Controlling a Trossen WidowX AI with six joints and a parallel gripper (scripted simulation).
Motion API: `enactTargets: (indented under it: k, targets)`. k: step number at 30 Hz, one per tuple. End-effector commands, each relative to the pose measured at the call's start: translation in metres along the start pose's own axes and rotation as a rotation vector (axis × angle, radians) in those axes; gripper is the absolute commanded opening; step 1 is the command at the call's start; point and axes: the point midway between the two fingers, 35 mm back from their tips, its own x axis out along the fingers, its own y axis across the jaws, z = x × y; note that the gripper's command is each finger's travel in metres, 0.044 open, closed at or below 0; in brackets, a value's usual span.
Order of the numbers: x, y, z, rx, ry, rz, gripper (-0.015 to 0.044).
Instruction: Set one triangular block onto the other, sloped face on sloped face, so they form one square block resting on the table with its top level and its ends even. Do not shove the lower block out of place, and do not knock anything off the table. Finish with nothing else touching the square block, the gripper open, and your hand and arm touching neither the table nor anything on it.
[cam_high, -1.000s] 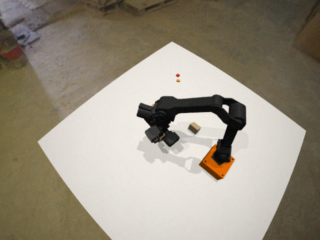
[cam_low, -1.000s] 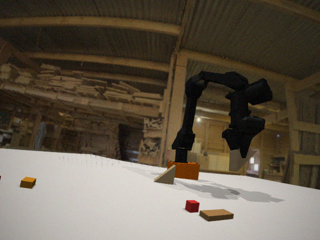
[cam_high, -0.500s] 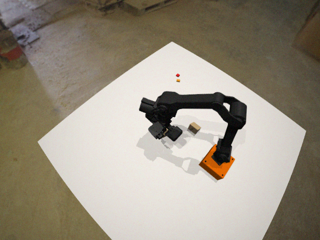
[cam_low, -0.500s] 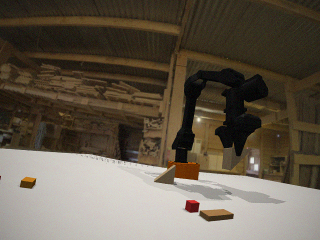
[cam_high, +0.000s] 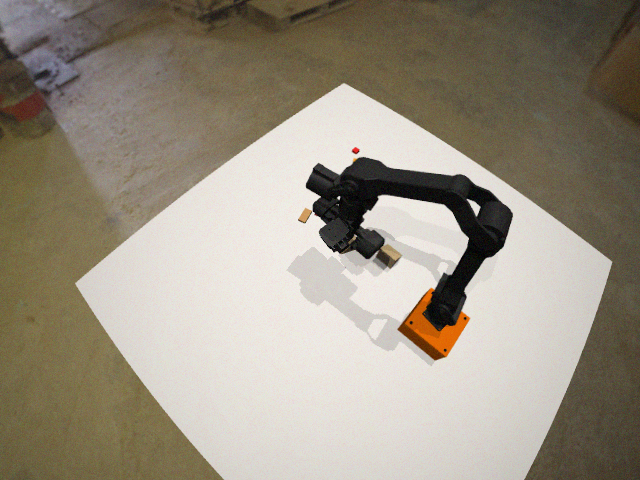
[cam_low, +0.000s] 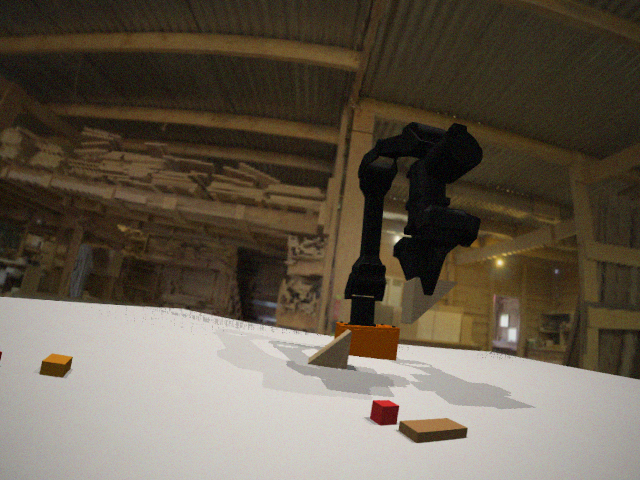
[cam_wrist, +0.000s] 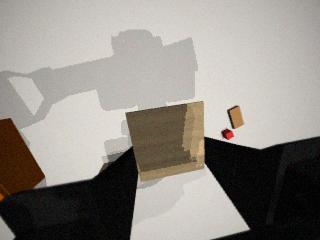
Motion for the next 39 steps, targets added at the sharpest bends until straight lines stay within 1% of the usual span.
enactTargets:
  k: [1,18,39]
  targets:
    - [-0.006,0.002,-0.017,-0.005,-0.003,-0.007,0.0000]
    - [-0.021,0.025,-0.095,-0.020,0.004,-0.002,0.0000]
    - [-0.039,0.083,-0.174,-0.042,0.016,0.004,0.0000]
